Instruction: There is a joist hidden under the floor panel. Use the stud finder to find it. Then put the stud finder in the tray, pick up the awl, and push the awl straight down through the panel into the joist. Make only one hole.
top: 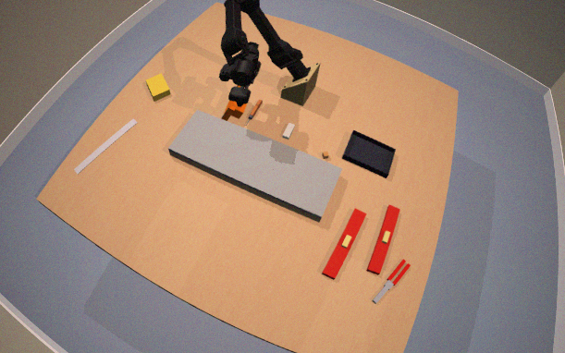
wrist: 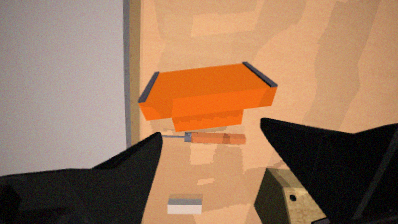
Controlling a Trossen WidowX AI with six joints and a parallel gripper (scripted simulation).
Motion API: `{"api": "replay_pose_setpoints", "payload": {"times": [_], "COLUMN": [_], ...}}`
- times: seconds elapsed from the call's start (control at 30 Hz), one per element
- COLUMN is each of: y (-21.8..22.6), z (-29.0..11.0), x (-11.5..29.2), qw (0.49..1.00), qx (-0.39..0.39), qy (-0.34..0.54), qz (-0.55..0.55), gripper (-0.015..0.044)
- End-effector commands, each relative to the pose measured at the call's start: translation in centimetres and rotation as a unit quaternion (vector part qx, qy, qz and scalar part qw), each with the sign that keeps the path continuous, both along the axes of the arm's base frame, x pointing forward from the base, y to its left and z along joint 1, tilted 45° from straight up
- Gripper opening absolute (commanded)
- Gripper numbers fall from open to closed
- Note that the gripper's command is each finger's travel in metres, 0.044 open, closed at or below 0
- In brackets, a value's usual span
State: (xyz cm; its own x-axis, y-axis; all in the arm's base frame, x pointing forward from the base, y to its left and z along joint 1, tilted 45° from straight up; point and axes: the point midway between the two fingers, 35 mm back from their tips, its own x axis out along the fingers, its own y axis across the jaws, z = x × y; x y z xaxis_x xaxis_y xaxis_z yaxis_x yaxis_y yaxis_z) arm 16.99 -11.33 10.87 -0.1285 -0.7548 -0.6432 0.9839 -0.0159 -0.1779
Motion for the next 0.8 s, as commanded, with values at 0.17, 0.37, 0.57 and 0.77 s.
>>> {"api": "replay_pose_setpoints", "payload": {"times": [0.17, 0.37, 0.57, 0.77], "y": [-0.2, -0.9, -1.5, -2.2], "z": [-0.4, -1.2, -1.9, -2.5], "x": [-0.1, -0.2, -0.3, -0.4], "qw": [1.0, 1.0, 1.0, 1.0], "qx": [-0.007, -0.006, -0.006, -0.006], "qy": [-0.008, -0.008, -0.008, -0.008], "qz": [-0.003, -0.003, -0.003, -0.003], "gripper": [0.044, 0.044, 0.044, 0.044]}}
